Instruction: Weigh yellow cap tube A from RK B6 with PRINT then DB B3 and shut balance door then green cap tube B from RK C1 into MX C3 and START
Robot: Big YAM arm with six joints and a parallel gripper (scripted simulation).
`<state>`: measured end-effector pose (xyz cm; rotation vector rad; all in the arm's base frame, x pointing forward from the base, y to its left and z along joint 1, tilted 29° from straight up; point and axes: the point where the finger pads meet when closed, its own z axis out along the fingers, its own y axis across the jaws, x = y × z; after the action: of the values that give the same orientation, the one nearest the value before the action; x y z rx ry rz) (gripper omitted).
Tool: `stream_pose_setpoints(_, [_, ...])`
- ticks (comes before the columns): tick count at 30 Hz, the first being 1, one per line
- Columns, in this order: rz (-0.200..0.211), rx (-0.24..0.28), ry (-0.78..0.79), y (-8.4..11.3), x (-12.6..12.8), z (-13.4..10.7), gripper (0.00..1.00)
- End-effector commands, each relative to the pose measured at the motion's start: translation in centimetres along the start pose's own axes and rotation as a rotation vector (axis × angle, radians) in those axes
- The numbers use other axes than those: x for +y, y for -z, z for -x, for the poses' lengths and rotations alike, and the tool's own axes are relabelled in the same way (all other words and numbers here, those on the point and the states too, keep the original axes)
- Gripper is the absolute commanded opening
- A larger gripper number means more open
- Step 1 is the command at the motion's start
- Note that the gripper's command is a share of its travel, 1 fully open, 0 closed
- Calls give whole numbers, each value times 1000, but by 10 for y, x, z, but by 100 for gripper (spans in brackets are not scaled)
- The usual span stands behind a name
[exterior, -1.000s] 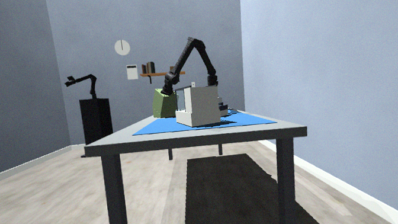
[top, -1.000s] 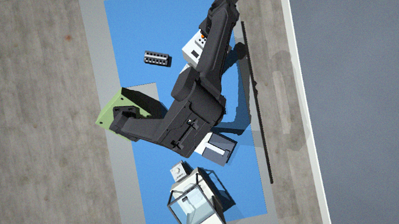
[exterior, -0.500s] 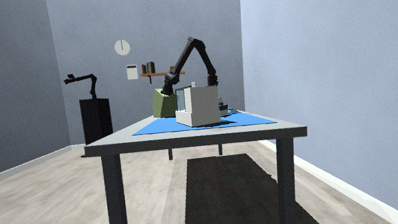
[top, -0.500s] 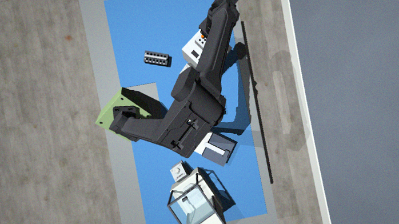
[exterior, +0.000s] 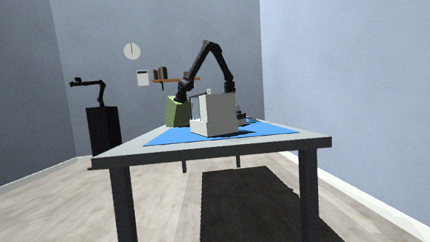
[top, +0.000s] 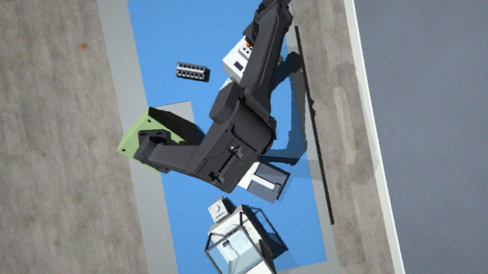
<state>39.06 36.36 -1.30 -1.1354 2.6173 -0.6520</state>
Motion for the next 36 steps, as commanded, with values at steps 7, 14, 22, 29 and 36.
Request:
stream_pose_setpoints(7, [2,-29,-11,10,-4,12,36])
stream_pose_setpoints(14, [2,-29,-11,10,-4,12,36])
stream_pose_setpoints(22, [5,-65,-22,37,-3,23,36])
stream_pose_setpoints(29, [6,-66,-22,49,-3,23,36])
stream_pose_setpoints(36, [0,-8,-4,25,2,6,36])
